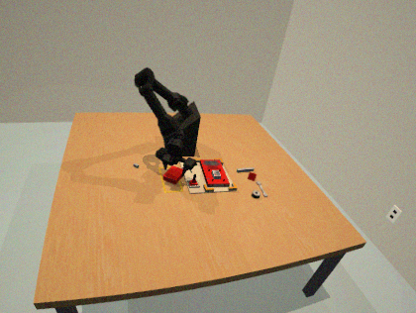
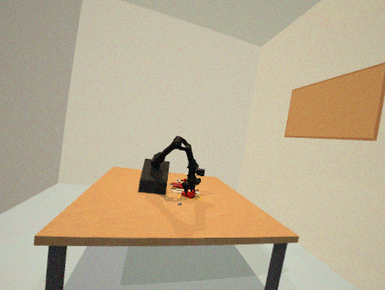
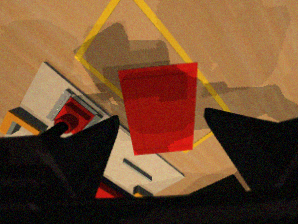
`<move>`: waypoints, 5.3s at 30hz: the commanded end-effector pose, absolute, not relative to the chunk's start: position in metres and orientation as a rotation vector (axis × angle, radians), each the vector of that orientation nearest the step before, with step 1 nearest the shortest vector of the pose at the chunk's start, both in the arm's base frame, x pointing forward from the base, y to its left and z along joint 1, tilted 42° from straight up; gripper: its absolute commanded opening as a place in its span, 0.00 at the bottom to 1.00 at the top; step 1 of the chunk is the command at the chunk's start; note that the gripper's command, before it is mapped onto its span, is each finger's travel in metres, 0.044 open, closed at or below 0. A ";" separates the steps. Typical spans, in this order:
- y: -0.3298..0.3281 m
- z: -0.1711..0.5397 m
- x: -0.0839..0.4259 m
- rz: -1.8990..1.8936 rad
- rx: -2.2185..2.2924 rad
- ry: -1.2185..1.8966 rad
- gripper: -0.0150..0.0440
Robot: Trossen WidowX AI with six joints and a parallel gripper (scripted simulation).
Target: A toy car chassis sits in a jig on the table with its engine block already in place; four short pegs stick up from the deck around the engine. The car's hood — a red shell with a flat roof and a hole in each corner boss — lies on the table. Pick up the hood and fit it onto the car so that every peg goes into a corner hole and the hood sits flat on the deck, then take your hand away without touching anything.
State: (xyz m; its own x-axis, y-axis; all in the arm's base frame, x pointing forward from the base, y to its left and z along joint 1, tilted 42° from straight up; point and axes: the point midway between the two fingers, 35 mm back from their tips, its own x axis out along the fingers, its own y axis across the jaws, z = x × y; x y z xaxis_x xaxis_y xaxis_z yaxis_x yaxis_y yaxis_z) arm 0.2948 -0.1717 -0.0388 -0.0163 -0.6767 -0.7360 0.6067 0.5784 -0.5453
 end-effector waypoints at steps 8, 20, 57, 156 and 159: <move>-0.175 -0.044 0.295 -1.014 -0.073 1.221 1.00; -0.179 -0.048 0.294 -1.014 -0.073 1.221 1.00; -0.155 -0.021 0.295 -1.019 -0.070 1.217 0.25; 0.004 -0.152 0.323 -0.619 -0.564 1.451 0.25; 0.004 -0.152 0.323 -0.619 -0.564 1.451 0.25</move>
